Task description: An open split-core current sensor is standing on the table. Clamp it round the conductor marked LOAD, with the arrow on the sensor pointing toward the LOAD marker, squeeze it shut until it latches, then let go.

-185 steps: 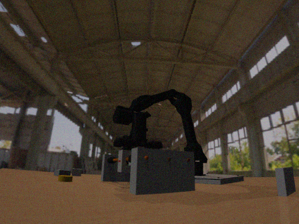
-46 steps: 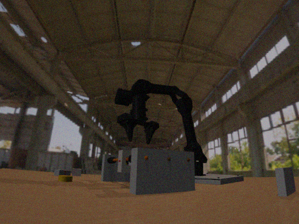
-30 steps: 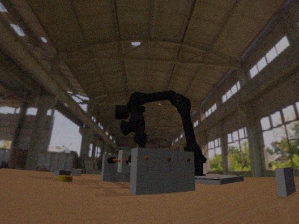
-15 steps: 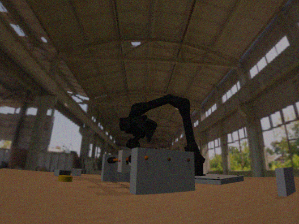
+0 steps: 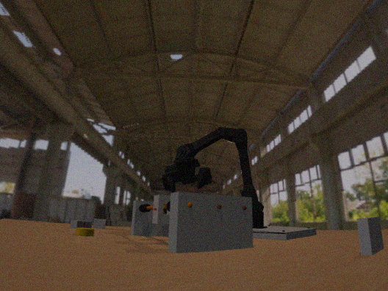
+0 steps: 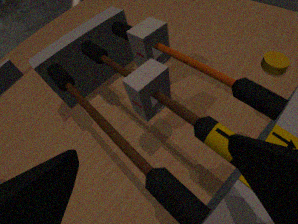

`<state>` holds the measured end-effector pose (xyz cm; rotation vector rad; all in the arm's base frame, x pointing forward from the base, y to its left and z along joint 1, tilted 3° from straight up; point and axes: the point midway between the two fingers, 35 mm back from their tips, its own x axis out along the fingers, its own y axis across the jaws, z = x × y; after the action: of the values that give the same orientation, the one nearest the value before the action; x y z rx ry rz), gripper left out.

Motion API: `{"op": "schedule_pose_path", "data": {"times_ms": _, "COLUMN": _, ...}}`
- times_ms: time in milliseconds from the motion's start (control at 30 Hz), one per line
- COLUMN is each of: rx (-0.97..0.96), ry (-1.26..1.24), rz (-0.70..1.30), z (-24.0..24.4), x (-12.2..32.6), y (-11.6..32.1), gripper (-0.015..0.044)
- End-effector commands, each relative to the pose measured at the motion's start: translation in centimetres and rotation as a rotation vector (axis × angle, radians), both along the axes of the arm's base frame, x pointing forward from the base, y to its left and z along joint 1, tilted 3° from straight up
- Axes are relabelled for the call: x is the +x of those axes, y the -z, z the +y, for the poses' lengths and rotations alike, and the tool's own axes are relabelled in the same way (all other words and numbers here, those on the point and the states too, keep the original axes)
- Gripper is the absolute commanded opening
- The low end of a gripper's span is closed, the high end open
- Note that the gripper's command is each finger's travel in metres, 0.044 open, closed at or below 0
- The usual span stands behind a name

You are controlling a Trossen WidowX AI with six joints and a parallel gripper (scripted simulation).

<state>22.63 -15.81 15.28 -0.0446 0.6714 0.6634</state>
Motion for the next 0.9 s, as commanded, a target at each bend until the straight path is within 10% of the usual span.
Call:
{"op": "schedule_pose_path", "data": {"times_ms": 0, "rx": -0.098, "ry": -0.056, "rz": -0.170, "z": -0.4, "x": -0.8, "y": -0.2, "gripper": 0.0440}}
{"op": "schedule_pose_path", "data": {"times_ms": 567, "rx": -0.040, "ry": -0.025, "rz": -0.071, "z": -0.2, "x": -0.4, "y": 0.0, "gripper": 0.0440}}
{"op": "schedule_pose_path", "data": {"times_ms": 867, "rx": 0.198, "ry": 0.263, "rz": 0.510, "z": 1.8, "x": 2.0, "y": 0.2, "gripper": 0.0440}}
